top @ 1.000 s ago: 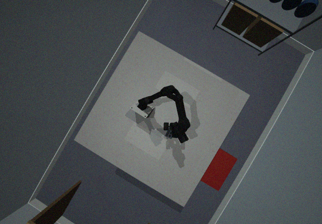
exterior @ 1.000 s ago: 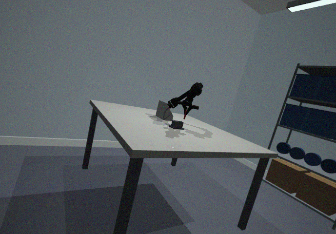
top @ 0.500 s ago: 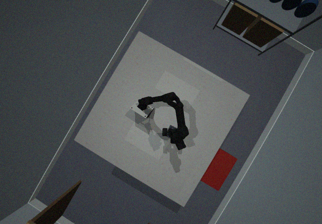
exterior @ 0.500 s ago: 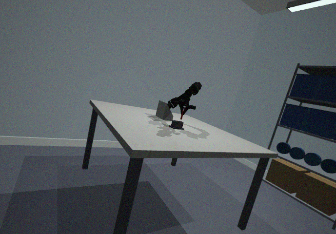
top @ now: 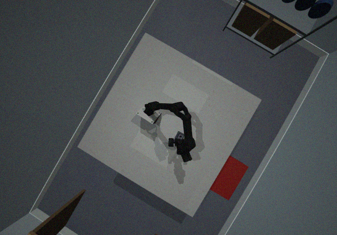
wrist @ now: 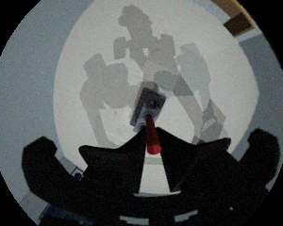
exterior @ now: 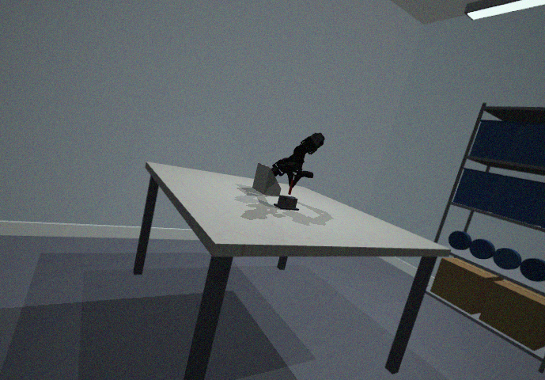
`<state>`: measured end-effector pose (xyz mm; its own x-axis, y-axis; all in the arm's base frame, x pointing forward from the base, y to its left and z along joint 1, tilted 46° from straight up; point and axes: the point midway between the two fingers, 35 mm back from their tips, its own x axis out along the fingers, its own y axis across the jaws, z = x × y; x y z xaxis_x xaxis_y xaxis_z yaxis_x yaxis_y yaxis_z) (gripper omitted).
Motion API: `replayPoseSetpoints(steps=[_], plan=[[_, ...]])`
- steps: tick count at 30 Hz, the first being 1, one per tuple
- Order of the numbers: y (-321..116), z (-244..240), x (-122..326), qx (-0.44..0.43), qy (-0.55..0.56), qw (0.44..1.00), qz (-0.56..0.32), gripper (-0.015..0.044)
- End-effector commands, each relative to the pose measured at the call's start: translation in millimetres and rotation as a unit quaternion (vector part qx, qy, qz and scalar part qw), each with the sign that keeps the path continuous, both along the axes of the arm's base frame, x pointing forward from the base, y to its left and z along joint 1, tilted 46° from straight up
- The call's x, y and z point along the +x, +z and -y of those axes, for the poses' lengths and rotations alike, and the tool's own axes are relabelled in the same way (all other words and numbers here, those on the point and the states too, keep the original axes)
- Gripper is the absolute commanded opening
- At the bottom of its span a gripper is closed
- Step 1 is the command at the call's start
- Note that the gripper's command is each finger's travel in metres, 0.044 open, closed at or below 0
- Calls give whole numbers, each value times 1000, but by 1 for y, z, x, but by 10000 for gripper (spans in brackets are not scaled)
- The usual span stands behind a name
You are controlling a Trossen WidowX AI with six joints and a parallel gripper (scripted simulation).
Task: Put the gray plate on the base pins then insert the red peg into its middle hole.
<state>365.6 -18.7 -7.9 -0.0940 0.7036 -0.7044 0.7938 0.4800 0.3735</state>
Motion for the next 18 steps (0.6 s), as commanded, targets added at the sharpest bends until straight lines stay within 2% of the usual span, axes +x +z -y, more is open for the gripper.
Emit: replayPoseSetpoints(steps=[1,18], plan=[[-1,1,0,-1,2,1000,1,0],[0,1,2,-1,2,1000,1,0]])
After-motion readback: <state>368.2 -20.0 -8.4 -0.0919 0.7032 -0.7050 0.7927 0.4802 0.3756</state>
